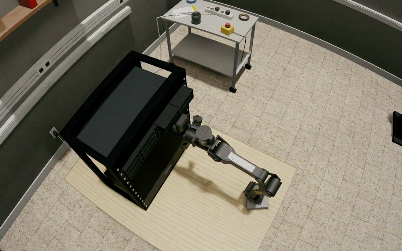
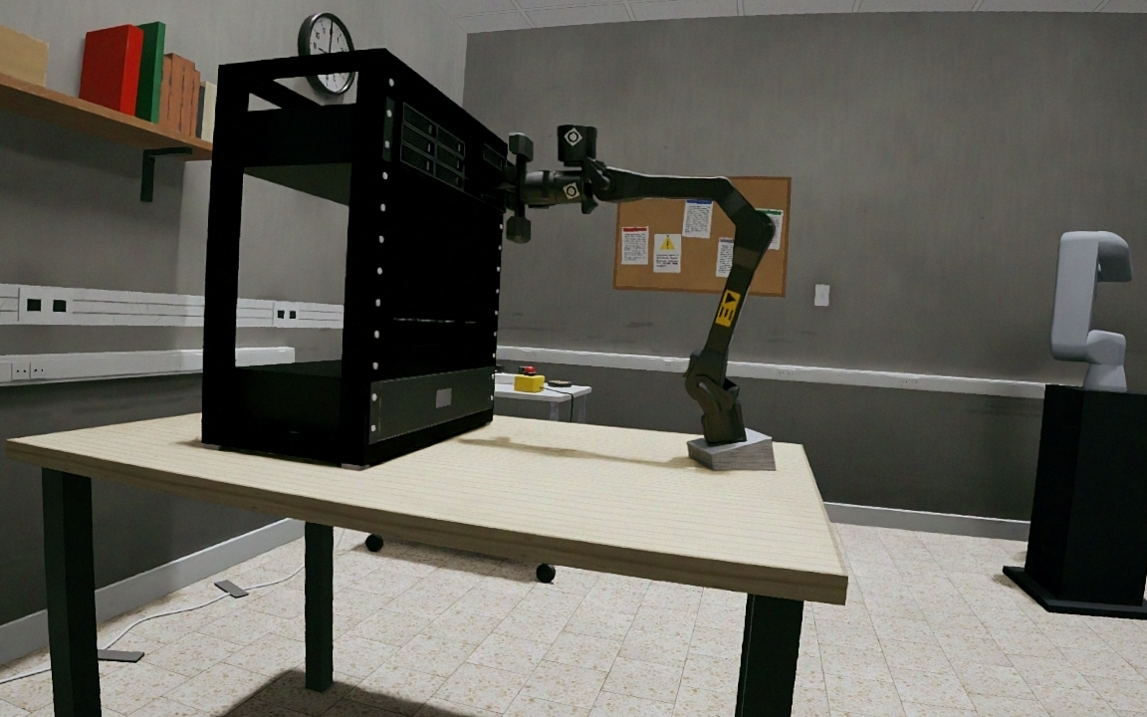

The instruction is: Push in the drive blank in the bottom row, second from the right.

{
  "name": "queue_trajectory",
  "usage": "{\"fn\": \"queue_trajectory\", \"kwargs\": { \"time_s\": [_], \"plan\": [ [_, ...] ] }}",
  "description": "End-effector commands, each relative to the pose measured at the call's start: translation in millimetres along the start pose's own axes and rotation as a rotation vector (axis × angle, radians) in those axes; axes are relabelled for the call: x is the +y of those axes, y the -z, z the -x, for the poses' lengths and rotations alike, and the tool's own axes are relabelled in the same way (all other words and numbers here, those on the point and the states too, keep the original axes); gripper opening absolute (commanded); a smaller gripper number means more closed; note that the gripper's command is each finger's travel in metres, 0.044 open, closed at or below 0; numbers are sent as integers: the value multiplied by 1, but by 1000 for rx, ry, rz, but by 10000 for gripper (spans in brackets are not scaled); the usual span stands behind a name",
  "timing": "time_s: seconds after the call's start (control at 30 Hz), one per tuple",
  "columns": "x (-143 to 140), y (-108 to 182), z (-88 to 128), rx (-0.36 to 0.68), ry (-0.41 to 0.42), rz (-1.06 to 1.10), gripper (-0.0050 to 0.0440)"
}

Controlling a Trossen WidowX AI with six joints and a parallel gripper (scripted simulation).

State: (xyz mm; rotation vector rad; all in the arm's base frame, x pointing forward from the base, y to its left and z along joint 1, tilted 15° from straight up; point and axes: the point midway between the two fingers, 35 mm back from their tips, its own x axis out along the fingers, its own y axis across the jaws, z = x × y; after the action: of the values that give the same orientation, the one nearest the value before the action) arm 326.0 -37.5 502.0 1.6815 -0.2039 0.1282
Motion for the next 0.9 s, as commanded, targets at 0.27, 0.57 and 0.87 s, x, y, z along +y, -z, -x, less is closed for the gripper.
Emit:
{"fn": "queue_trajectory", "kwargs": {
  "time_s": [0.27, 0.57, 0.87],
  "plan": [
    [12, 4, 5, 13, -29, 5, -50],
    [10, 4, 55, 13, -29, 5, -50],
    [10, 3, 77, 13, -29, 5, -50]
  ]
}}
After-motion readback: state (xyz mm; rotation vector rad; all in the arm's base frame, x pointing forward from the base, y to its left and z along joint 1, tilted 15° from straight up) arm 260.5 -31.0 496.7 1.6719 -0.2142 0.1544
